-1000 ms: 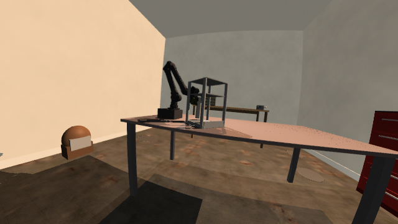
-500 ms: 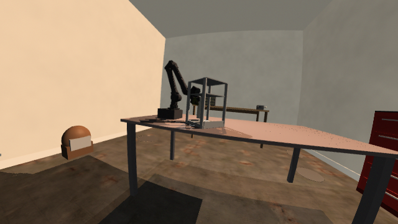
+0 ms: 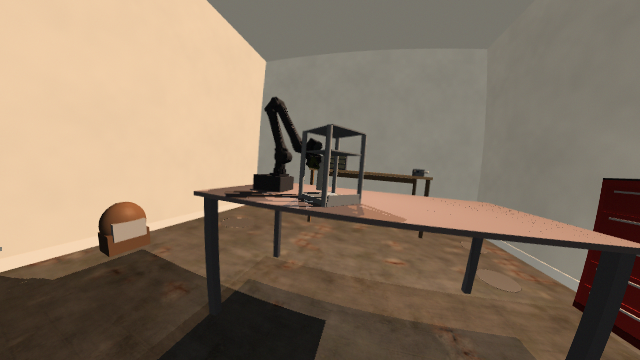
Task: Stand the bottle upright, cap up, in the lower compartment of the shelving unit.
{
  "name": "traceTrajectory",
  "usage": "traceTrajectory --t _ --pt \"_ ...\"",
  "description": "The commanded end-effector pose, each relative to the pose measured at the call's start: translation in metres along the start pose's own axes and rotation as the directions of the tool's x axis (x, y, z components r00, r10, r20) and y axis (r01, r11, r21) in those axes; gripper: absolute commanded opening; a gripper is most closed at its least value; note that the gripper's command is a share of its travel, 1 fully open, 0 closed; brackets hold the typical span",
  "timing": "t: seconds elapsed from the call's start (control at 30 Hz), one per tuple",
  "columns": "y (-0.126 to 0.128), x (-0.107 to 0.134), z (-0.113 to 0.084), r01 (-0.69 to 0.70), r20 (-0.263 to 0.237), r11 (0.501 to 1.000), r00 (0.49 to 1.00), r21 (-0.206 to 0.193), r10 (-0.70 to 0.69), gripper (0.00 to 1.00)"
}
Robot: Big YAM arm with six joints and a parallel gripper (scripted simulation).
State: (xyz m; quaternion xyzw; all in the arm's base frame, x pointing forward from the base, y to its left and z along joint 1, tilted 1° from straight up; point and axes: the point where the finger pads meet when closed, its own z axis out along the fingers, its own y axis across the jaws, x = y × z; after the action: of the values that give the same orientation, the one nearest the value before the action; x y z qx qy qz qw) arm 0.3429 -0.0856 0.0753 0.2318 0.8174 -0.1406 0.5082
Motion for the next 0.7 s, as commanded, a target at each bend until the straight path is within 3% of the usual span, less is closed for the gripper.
traceTrajectory --t 0.0,0.67 --pt "0.0109 -0.0315 0.0096 -0.033 0.065 0.999 0.997 -0.015 0.034 0.34" --pt "0.0089 -0.0340 0.0158 -0.030 0.065 0.999 0.997 -0.012 0.031 0.34"
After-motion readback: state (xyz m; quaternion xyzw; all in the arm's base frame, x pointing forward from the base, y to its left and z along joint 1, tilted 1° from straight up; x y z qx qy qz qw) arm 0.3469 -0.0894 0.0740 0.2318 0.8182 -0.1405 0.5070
